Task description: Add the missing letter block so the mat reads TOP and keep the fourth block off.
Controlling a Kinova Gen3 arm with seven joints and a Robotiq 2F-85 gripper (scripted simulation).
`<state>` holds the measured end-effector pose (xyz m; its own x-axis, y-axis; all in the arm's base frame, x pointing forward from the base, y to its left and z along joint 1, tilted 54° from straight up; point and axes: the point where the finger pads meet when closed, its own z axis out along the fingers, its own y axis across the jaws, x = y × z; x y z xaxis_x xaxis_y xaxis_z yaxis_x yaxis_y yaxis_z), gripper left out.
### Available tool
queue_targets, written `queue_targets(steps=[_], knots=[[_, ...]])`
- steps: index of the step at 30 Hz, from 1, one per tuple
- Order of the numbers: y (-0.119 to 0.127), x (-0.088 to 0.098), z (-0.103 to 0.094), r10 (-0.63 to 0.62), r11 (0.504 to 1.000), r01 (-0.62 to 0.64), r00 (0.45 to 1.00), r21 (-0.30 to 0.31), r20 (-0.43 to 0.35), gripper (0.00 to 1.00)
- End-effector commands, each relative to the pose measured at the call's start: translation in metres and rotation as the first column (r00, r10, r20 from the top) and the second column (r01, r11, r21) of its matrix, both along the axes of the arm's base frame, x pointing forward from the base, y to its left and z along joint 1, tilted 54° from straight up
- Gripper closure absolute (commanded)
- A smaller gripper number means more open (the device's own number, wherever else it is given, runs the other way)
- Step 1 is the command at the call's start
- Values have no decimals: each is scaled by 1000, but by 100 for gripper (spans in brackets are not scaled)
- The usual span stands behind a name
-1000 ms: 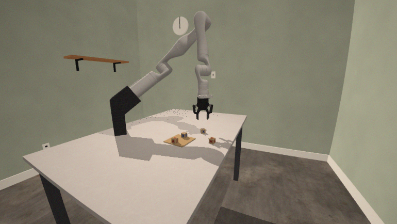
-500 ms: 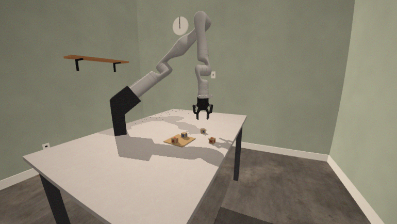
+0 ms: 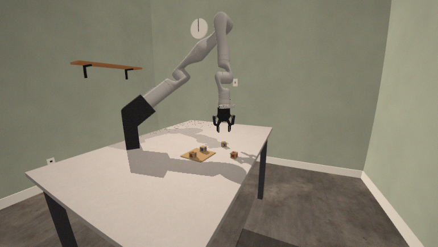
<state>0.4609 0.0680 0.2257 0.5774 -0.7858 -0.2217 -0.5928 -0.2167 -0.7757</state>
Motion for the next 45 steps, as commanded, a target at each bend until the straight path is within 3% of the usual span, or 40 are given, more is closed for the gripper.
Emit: queue_targets(steps=[1,45], knots=[[0,4,1,5,1000,-5,1000,-7,13,33],[26,32,-28,-5,1000,5,1000,-9,14,33]])
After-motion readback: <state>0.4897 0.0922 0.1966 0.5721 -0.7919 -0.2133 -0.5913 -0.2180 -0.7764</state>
